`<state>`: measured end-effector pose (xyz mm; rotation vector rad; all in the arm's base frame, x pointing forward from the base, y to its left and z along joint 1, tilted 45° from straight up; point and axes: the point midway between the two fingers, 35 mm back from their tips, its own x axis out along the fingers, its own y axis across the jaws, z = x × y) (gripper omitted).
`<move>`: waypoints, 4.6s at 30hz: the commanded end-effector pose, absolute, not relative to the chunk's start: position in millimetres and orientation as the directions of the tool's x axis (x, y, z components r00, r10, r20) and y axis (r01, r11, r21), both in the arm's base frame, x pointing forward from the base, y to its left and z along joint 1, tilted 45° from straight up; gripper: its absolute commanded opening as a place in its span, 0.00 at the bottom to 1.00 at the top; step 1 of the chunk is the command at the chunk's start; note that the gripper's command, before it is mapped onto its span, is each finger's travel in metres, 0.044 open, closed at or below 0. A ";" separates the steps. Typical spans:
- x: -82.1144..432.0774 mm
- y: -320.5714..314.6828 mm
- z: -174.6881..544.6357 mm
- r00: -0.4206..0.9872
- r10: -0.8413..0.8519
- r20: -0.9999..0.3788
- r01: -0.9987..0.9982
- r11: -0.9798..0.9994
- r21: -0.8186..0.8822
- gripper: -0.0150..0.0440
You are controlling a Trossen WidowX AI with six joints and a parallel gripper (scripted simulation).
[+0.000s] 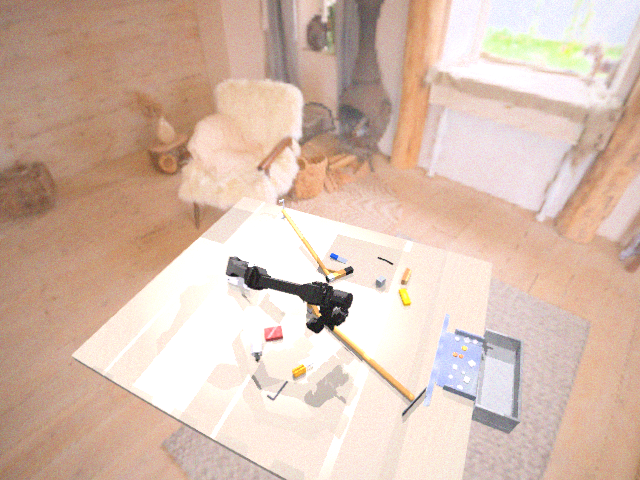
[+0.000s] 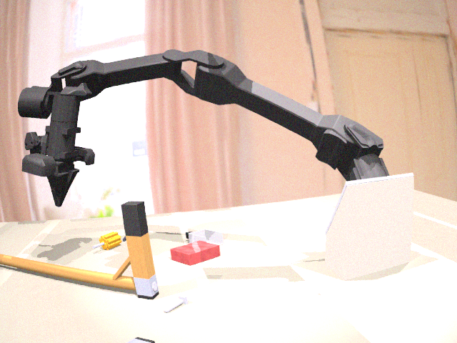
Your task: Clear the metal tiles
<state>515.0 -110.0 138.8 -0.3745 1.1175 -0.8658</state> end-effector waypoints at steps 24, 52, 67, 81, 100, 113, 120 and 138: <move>517.9 -154.5 96.1 0.162 -0.755 -0.636 0.369 0.644 -0.670 0.25; 516.2 -188.6 59.0 0.166 -0.751 -0.639 0.332 0.653 -0.681 0.25; 524.7 -180.4 50.0 0.167 -0.750 -0.640 0.335 0.654 -0.679 0.25; 532.1 -172.4 41.3 0.167 -0.750 -0.640 0.337 0.654 -0.677 0.25; 541.2 -161.1 29.1 0.168 -0.749 -0.641 0.341 0.654 -0.675 0.25; 546.7 -153.2 20.5 0.169 -0.749 -0.641 0.343 0.654 -0.674 0.25; 549.5 -148.8 15.8 0.169 -0.749 -0.640 0.344 0.654 -0.674 0.25; 555.9 -137.5 3.5 0.171 -0.749 -0.640 0.347 0.654 -0.673 0.25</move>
